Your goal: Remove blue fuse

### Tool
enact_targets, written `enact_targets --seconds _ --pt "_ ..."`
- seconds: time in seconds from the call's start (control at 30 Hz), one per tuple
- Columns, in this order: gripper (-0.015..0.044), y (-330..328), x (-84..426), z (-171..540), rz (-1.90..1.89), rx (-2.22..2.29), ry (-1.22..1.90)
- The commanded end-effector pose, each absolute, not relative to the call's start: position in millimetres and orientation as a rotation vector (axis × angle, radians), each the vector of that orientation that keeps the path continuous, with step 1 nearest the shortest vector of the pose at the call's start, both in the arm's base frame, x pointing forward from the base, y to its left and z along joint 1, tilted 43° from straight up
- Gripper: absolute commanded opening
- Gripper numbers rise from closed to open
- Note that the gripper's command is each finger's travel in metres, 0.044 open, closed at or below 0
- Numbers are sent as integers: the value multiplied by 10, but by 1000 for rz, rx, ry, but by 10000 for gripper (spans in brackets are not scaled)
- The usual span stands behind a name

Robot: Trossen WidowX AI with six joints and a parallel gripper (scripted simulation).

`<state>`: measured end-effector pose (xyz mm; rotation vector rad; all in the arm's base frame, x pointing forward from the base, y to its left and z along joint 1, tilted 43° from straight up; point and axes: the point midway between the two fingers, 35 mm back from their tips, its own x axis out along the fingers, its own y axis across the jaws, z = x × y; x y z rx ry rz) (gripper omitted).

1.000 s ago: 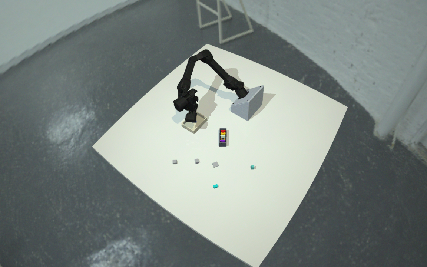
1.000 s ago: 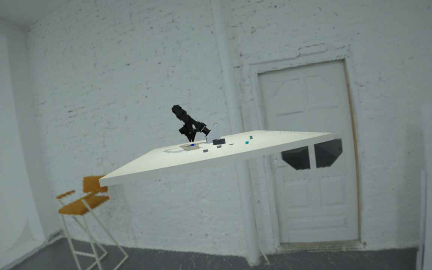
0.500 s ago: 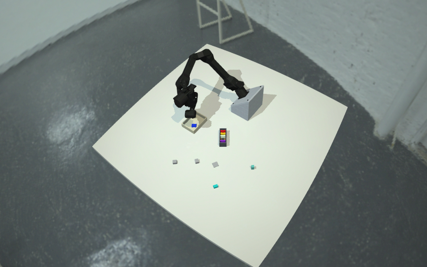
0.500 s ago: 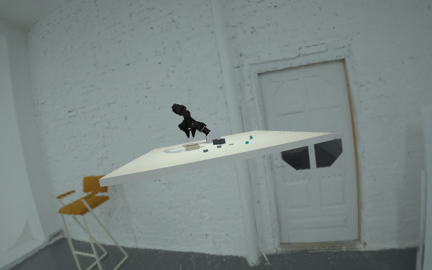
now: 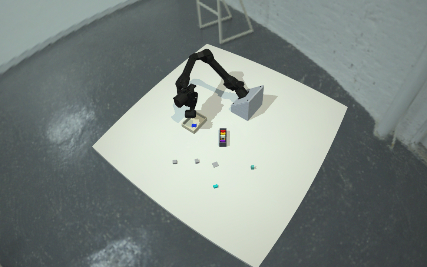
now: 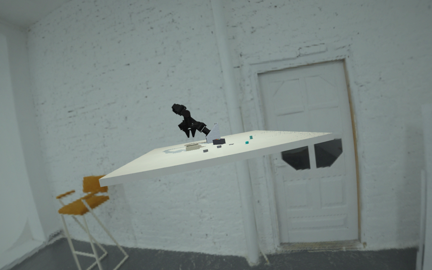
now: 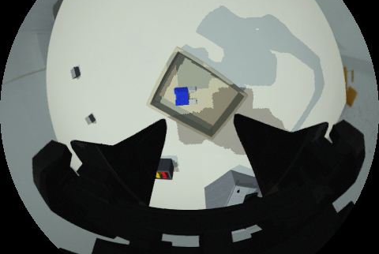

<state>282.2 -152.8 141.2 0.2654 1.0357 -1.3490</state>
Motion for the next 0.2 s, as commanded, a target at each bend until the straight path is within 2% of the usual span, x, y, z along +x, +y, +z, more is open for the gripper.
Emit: enact_targets --seconds 0.0,0.17 --pt "330 -1529 2821 1410 -1349 265 1036" --pt "330 -1529 2821 1410 -1349 265 1036"
